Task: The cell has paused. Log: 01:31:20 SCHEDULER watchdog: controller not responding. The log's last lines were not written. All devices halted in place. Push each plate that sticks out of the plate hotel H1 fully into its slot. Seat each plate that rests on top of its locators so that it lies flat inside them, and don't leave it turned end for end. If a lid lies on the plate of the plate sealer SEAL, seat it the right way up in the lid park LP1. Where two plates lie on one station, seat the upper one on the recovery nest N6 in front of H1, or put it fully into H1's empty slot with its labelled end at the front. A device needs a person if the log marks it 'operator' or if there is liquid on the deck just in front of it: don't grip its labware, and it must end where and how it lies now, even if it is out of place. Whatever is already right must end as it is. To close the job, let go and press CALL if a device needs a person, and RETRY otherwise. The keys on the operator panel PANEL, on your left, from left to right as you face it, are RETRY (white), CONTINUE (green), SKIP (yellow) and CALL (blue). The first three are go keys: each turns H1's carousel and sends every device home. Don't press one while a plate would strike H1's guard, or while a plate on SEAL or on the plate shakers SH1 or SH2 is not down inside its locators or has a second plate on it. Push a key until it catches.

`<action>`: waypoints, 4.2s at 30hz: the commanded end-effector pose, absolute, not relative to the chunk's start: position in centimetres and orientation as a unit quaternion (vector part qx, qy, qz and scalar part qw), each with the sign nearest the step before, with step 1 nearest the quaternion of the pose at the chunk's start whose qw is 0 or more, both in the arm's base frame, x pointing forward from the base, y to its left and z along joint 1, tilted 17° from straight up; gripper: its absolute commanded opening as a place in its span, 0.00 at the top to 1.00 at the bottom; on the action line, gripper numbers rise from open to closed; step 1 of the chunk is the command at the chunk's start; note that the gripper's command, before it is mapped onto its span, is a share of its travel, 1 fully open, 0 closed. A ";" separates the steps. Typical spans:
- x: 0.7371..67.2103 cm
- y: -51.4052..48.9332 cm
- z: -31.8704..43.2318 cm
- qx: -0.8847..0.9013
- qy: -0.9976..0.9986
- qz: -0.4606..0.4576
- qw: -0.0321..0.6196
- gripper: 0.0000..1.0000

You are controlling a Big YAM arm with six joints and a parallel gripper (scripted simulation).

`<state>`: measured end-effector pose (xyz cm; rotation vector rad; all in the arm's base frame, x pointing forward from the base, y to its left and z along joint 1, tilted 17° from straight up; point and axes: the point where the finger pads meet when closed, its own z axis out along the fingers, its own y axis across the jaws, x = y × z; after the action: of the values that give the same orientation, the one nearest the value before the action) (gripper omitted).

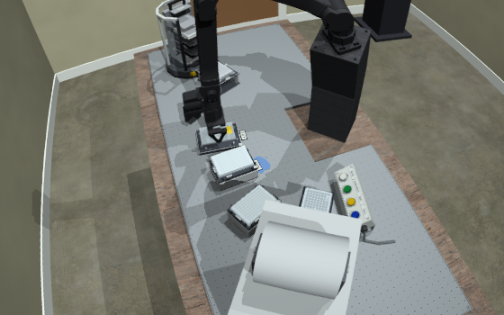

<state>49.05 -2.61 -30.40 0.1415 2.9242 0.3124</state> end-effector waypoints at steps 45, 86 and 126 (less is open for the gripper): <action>49.3 -1.7 -31.8 0.046 0.988 0.105 0.099 0.16; 49.4 -1.6 -32.4 0.046 0.988 0.105 0.099 0.16; 49.4 -1.6 -32.7 0.046 0.989 0.105 0.098 0.00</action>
<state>49.26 -2.27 -31.99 0.1417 2.9256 0.3127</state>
